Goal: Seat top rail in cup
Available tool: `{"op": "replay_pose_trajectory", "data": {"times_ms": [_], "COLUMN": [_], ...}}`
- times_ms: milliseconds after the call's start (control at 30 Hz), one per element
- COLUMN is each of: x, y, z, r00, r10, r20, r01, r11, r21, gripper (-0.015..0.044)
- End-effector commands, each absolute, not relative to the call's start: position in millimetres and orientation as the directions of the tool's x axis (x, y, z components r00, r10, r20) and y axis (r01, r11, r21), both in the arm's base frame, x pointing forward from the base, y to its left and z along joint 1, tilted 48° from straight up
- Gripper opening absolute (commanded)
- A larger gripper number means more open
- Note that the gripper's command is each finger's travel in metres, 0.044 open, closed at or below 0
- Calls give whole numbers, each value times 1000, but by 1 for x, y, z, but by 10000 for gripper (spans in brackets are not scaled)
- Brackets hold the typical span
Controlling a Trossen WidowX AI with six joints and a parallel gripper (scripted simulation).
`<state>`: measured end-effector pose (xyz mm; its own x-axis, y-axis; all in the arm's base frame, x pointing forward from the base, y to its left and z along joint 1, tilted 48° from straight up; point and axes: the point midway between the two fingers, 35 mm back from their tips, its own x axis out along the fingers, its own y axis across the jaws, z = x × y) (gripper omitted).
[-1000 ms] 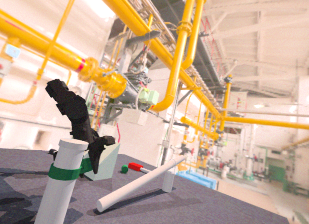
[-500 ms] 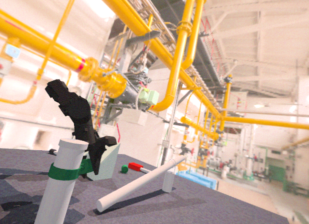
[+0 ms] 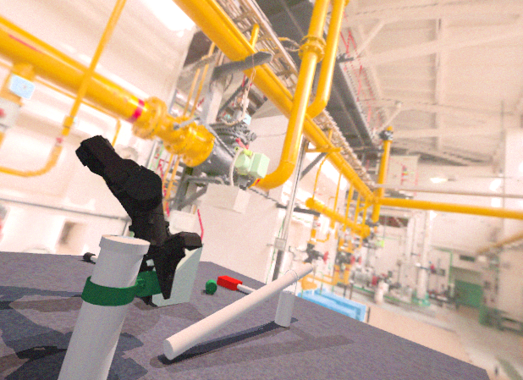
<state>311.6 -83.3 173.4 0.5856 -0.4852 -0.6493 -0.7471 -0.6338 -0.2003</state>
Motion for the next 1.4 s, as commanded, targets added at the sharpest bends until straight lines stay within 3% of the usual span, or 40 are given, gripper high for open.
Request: {"op": "replay_pose_trajectory", "data": {"times_ms": [0, 1367], "x": [315, 339], "y": [-82, -77], "z": [172, 172], "r00": [591, 613], "r10": [-491, -579], "r20": [-640, -538], "r01": [-753, -790], "r11": [-621, -467], "r21": [-218, -397], "gripper": [0, 0]}}
